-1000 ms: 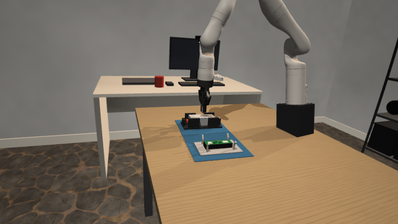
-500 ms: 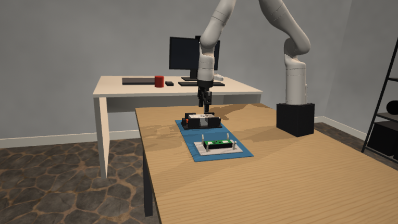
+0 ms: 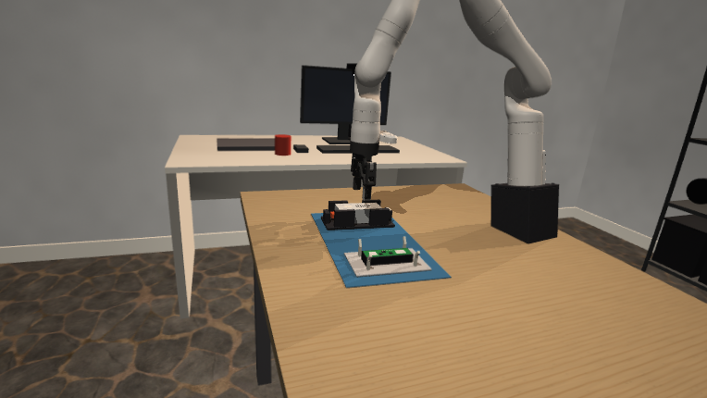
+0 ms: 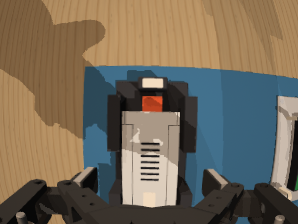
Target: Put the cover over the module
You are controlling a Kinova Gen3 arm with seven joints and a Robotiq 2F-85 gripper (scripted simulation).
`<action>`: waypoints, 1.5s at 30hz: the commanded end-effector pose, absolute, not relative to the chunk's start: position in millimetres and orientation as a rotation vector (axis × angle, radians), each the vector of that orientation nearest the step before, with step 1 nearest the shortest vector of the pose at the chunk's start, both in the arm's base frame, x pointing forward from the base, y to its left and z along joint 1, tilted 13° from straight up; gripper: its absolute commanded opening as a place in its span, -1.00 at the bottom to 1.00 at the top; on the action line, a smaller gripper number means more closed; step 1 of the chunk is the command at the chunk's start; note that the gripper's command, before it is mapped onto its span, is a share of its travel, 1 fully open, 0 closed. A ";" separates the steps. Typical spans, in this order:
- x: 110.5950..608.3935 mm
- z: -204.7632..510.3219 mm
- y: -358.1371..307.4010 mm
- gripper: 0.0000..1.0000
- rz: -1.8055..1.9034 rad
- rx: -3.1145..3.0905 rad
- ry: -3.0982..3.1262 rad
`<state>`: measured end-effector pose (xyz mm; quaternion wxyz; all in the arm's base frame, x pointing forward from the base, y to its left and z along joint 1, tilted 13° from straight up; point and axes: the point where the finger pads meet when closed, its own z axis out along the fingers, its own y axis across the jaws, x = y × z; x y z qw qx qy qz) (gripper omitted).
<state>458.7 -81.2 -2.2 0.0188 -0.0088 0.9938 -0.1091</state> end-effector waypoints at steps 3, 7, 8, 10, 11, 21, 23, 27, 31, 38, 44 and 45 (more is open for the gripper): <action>461.4 -16.1 -83.9 1.00 -0.337 -0.029 3.080; 464.2 -35.5 -87.8 1.00 -0.336 -0.030 3.076; 464.9 -40.3 -88.7 1.00 -0.336 -0.030 3.074; 466.3 -50.0 -90.7 1.00 -0.335 -0.031 3.072; 466.3 -50.0 -90.7 1.00 -0.335 -0.031 3.072; 467.3 -52.5 -90.8 1.00 -0.334 -0.032 3.070; 467.1 -54.7 -91.5 1.00 -0.335 -0.032 3.071; 466.8 -59.0 -92.9 1.00 -0.335 -0.031 3.072; 466.8 -59.0 -92.9 1.00 -0.335 -0.031 3.072; 467.0 -58.2 -92.6 1.00 -0.335 -0.031 3.072; 466.8 -57.4 -92.5 1.00 -0.335 -0.031 3.072; 466.8 -57.4 -92.5 1.00 -0.335 -0.031 3.072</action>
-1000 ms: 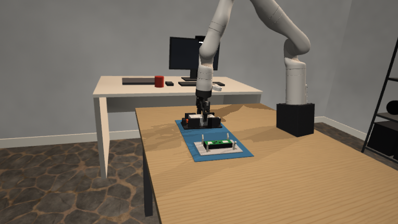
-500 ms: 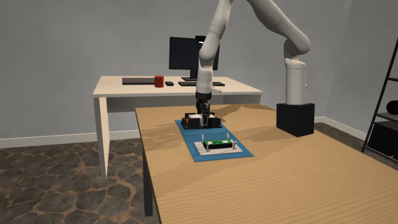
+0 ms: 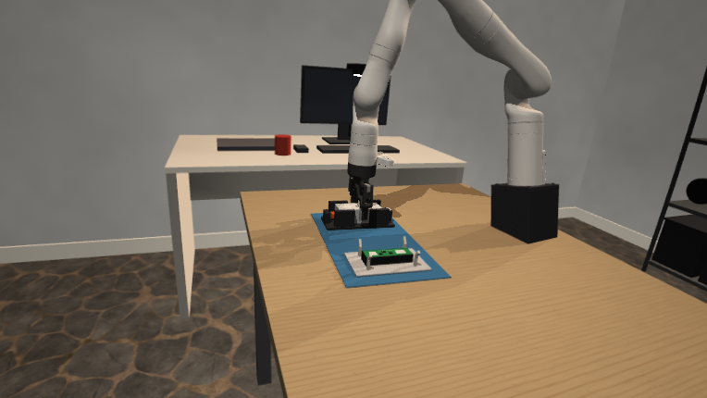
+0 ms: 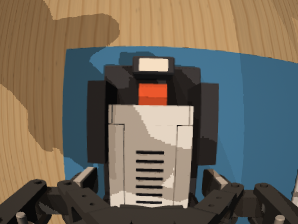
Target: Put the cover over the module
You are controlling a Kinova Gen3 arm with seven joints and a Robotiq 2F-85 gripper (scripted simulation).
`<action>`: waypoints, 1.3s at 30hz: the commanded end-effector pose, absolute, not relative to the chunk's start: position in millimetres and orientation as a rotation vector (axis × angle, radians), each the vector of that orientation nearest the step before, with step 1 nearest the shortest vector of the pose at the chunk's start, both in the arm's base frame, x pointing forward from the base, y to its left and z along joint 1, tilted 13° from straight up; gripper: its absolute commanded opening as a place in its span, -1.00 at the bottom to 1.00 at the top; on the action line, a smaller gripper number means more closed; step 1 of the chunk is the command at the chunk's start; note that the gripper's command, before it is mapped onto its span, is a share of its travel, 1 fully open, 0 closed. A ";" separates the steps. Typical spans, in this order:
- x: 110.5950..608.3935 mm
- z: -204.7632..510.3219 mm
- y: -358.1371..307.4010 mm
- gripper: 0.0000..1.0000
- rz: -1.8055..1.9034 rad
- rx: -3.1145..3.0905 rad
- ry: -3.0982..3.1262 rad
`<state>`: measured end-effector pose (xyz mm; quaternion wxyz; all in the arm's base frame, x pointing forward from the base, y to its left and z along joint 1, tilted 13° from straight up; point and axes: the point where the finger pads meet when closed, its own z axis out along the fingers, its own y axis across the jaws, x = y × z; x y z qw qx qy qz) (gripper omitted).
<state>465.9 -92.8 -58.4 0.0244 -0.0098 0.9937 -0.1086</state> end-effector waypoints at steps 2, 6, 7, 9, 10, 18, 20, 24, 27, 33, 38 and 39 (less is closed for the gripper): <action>466.8 -57.4 -92.5 1.00 -0.335 -0.031 3.072; 466.8 -57.4 -92.5 1.00 -0.335 -0.031 3.072; 466.8 -57.4 -92.5 1.00 -0.335 -0.031 3.072; 466.8 -57.1 -92.4 1.00 -0.335 -0.031 3.072; 466.8 -57.0 -92.4 1.00 -0.335 -0.031 3.072; 466.9 -56.4 -92.1 1.00 -0.335 -0.031 3.072; 466.9 -56.4 -92.1 1.00 -0.335 -0.031 3.072; 466.9 -56.4 -92.1 0.39 -0.335 -0.031 3.072; 466.9 -56.4 -92.1 0.39 -0.335 -0.031 3.072; 466.9 -56.4 -92.1 0.39 -0.335 -0.031 3.072; 466.9 -56.4 -92.1 0.39 -0.335 -0.031 3.072; 466.9 -56.4 -92.1 0.39 -0.335 -0.031 3.072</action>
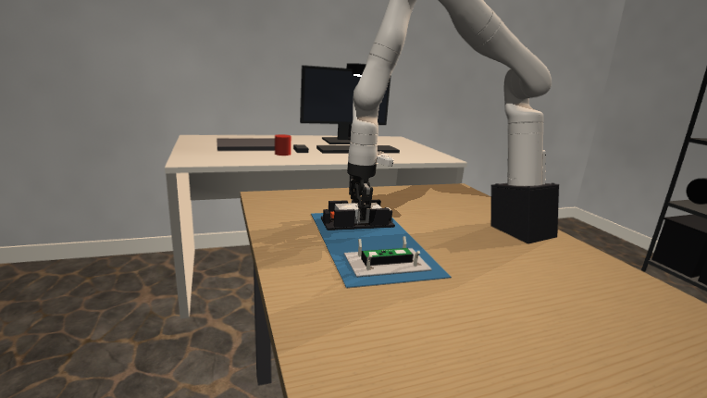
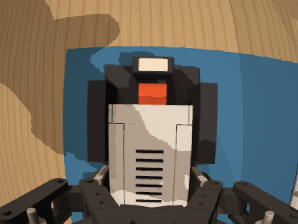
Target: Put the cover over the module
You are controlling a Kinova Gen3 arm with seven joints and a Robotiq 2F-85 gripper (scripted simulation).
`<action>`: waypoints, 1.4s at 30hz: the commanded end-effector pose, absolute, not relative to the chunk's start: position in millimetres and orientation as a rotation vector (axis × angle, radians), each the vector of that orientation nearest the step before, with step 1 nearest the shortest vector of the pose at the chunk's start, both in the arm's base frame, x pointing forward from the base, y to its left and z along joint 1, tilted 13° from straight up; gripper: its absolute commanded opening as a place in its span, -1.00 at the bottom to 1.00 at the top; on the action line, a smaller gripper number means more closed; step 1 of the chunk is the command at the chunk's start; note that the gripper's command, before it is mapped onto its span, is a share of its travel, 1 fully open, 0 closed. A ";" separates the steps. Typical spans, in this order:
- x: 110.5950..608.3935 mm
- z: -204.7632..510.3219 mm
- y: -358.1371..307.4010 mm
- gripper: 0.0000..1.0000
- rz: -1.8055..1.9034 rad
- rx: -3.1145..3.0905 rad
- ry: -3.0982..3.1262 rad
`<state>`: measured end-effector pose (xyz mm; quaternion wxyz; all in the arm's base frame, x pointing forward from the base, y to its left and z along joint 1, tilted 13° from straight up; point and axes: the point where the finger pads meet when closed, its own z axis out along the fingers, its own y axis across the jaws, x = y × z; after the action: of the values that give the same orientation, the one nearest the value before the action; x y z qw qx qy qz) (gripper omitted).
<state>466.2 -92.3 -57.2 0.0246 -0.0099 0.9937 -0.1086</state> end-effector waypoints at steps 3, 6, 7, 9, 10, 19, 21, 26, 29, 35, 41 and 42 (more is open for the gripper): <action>466.9 -56.4 -92.1 0.39 -0.335 -0.031 3.072; 466.9 -56.4 -92.1 0.39 -0.335 -0.031 3.072; 466.9 -56.4 -92.1 0.39 -0.335 -0.031 3.072; 466.9 -56.4 -92.1 0.39 -0.335 -0.031 3.072; 466.9 -56.4 -92.1 0.39 -0.335 -0.031 3.072; 466.9 -56.4 -92.1 -1.00 -0.335 -0.031 3.072; 466.9 -56.4 -92.1 -1.00 -0.335 -0.031 3.072; 466.9 -56.4 -92.1 -1.00 -0.335 -0.031 3.072; 466.9 -56.4 -92.1 -1.00 -0.335 -0.031 3.072; 466.9 -56.4 -92.1 -1.00 -0.335 -0.031 3.072; 467.0 -55.9 -92.6 -1.00 -0.336 -0.030 3.072; 467.0 -55.9 -92.6 -1.00 -0.336 -0.030 3.072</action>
<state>466.3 -92.8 -56.5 0.0248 -0.0097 0.9937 -0.1088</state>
